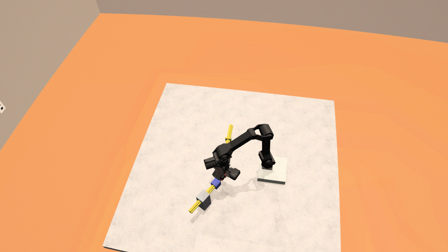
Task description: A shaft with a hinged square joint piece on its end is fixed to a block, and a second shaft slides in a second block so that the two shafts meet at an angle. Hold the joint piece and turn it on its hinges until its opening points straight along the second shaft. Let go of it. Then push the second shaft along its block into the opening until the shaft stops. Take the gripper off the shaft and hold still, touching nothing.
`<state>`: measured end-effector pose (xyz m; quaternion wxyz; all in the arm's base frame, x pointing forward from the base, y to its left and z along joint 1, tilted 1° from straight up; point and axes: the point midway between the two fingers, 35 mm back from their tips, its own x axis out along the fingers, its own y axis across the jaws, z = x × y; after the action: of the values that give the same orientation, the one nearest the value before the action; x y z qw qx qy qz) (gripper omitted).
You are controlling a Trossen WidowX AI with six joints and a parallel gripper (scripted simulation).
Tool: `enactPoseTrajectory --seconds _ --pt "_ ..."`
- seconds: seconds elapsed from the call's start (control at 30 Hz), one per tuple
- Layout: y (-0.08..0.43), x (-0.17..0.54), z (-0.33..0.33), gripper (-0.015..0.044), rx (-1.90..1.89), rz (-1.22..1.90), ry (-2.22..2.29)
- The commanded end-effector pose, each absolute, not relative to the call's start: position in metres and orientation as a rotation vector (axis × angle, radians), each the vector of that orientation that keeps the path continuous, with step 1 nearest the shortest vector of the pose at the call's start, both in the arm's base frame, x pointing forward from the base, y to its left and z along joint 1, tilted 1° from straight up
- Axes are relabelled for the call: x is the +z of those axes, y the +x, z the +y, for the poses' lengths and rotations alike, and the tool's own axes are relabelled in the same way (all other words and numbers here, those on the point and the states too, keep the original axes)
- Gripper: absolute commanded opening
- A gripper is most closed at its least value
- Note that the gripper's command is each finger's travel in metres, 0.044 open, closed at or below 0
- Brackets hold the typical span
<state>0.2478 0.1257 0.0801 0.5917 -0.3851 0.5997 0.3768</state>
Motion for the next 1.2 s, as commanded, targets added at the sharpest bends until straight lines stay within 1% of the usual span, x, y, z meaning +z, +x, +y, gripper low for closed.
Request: enactPoseTrajectory --seconds 0.0,0.67,1.17 --pt "0.250 0.078 0.124 0.0000 0.933 1.334 -0.905" --pt "0.260 0.067 0.120 0.0000 1.195 1.064 -0.934" --pt "0.261 0.066 0.120 0.0000 1.228 1.031 -0.934"
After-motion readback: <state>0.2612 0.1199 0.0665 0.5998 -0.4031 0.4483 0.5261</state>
